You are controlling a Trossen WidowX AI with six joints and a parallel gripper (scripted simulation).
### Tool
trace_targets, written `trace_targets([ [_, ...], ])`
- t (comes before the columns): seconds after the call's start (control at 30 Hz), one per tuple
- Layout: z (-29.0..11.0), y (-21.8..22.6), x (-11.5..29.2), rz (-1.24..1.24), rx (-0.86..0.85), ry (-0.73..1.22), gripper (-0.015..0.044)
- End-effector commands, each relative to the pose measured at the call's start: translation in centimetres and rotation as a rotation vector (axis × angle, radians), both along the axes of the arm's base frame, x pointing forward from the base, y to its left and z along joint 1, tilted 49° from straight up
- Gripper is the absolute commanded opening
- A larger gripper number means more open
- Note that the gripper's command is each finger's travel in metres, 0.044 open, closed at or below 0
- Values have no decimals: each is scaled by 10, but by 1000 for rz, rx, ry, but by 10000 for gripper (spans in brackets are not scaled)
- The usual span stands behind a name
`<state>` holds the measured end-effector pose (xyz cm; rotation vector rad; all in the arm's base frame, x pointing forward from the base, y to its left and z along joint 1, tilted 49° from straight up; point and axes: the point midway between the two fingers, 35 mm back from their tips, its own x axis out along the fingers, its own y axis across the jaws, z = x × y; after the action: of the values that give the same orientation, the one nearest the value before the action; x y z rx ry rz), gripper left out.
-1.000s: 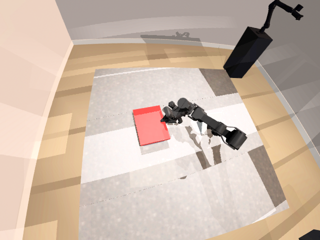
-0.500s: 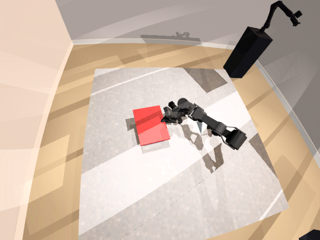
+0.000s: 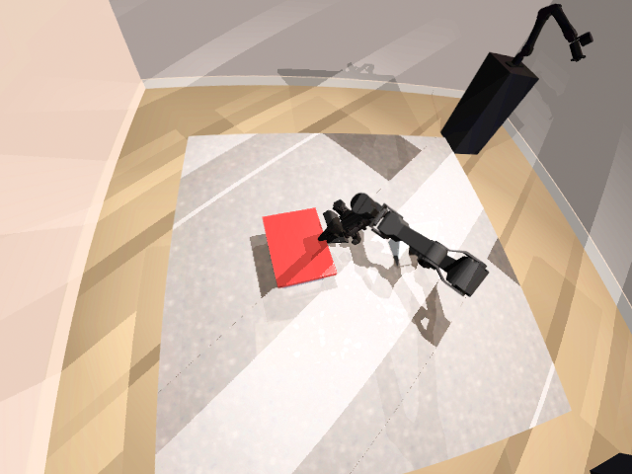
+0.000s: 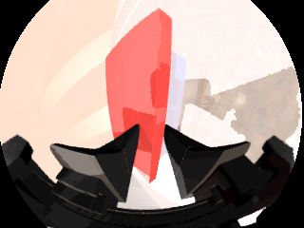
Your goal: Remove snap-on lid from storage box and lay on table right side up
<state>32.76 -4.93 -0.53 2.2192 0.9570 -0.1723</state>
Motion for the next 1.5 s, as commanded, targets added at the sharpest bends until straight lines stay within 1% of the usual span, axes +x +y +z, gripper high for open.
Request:
trace_targets([
  [0.0, 1, -2, 0, 0, -1, -4, 0],
  [1.47, 7, -9, 0, 0, -1, -4, 0],
])
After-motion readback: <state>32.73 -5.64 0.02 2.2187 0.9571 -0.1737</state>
